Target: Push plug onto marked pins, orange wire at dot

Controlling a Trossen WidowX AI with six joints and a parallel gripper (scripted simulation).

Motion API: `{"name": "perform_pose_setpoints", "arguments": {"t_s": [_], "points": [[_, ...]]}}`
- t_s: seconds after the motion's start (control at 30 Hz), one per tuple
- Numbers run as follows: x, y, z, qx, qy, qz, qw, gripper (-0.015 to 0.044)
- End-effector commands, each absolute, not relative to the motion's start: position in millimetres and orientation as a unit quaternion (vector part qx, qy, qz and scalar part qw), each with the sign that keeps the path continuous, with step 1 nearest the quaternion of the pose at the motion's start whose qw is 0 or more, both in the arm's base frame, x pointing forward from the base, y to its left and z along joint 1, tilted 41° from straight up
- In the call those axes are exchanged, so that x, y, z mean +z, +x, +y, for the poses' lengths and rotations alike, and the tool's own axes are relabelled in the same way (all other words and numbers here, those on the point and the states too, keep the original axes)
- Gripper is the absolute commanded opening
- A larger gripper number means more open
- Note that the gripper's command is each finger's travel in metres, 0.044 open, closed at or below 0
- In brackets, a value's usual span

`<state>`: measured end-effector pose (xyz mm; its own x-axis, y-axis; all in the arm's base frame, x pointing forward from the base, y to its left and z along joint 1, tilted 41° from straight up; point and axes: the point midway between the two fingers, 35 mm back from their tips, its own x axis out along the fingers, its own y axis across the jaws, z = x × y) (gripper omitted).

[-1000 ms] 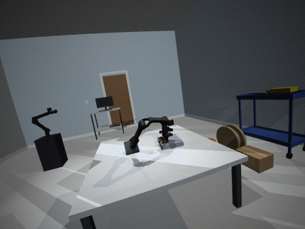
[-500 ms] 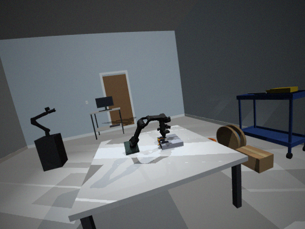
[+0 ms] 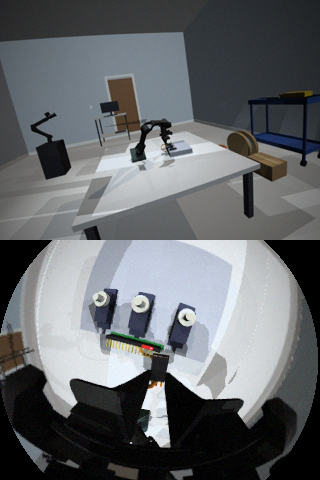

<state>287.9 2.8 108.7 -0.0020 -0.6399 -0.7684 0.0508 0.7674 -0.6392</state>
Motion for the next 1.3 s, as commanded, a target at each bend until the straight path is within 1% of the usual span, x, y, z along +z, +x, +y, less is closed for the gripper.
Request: {"name": "perform_pose_setpoints", "arguments": {"t_s": [0.0, 0.37, 0.9, 1.27], "points": [[97.8, 269.8, 12.3, -0.273, -0.208, 0.655, 0.674, 0.0], [77.7, 229.0, 26.5, -0.307, -0.181, 0.641, 0.68, 0.0], [47.8, 229.3, 0.4, -0.307, -0.181, 0.64, 0.68, 0.0], [57.0, 261.8, -4.7, -0.308, -0.181, 0.64, 0.681, 0.0]]}}
